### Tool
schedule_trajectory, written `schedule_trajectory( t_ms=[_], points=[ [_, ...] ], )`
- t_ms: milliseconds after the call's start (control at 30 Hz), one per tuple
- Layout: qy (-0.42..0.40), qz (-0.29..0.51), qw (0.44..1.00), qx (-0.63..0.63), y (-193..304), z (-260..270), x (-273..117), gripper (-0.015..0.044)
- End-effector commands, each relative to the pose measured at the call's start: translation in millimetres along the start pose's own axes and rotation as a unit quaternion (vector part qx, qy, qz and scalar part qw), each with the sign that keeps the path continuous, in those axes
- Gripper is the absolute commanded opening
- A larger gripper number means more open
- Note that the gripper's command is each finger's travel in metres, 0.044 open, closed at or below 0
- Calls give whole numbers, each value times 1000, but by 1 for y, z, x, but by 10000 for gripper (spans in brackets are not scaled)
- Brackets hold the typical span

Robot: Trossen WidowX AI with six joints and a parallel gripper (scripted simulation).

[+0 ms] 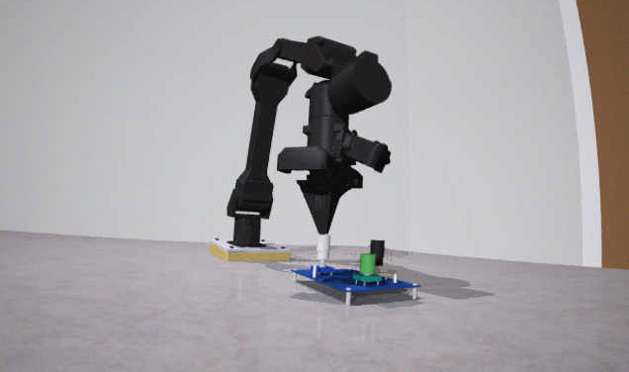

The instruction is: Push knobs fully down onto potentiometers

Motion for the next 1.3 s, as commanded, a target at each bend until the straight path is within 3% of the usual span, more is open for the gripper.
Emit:
schedule_trajectory(
  t_ms=[0, 1267],
  points=[
    [-1, -2, 1000, 2, -1, 0, 1, 0],
    [-1, -2, 1000, 2, -1, 0, 7, 0]
  ],
)
Point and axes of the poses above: the point midway between the two fingers, 35 mm back from their tips, its own x axis out along the fingers, its own z axis across the jaws, y = z × x, the point moved 2 cm from there along -x, back along the fingers, and after that the axes turned 6 degrees about x, right-handed, at the moved point
